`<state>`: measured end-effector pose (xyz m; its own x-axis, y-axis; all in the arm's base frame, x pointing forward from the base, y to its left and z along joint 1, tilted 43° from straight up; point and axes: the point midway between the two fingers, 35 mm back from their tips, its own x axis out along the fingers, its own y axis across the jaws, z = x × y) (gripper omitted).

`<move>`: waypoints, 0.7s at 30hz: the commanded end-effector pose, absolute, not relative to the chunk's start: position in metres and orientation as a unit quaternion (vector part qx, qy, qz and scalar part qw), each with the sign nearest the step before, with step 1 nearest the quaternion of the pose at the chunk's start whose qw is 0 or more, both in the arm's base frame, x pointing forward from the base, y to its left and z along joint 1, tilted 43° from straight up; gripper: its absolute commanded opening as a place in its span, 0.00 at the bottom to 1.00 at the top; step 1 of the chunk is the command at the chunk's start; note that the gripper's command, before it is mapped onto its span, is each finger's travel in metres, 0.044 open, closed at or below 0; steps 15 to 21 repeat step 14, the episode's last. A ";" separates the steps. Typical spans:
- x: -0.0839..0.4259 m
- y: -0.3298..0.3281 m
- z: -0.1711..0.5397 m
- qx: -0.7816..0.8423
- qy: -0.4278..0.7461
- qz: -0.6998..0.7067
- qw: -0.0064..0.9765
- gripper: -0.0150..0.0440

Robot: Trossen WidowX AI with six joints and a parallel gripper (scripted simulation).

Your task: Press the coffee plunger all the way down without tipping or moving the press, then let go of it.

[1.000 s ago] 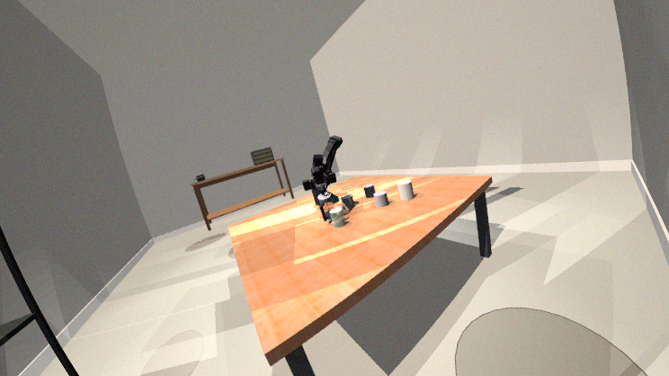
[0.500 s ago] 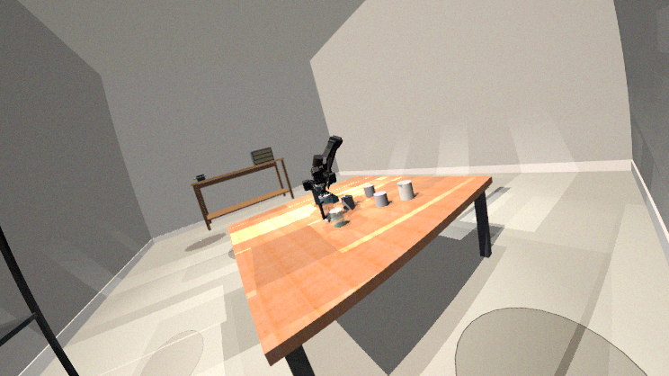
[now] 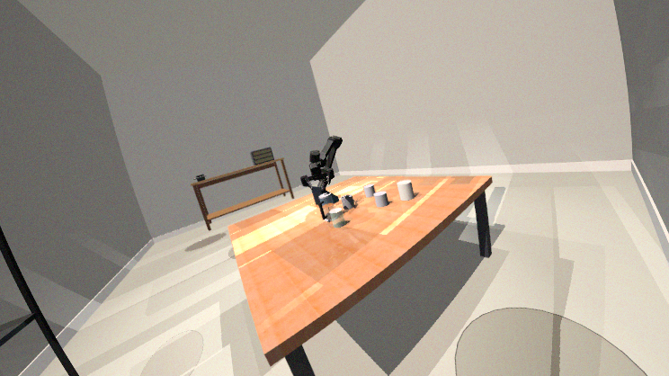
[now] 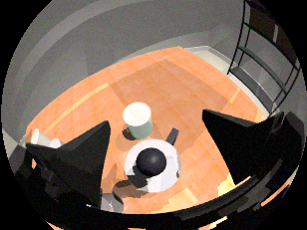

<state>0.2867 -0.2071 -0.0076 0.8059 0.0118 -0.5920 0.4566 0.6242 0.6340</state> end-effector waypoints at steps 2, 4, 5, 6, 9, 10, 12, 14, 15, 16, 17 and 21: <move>0.264 -0.227 0.044 0.407 0.274 -0.125 0.863 1.00; 0.262 -0.227 0.045 0.407 0.274 -0.124 0.863 1.00; 0.262 -0.227 0.045 0.407 0.274 -0.124 0.863 1.00; 0.262 -0.227 0.045 0.407 0.274 -0.124 0.863 1.00; 0.263 -0.226 0.044 0.407 0.274 -0.123 0.863 1.00; 0.263 -0.226 0.044 0.407 0.274 -0.123 0.863 1.00; 0.263 -0.226 0.044 0.407 0.274 -0.123 0.863 1.00; 0.263 -0.226 0.044 0.407 0.274 -0.123 0.863 1.00; 0.263 -0.226 0.044 0.407 0.274 -0.123 0.863 1.00; 0.263 -0.226 0.044 0.407 0.274 -0.123 0.863 1.00; 0.263 -0.226 0.044 0.407 0.274 -0.123 0.863 1.00; 0.263 -0.226 0.044 0.407 0.274 -0.123 0.863 1.00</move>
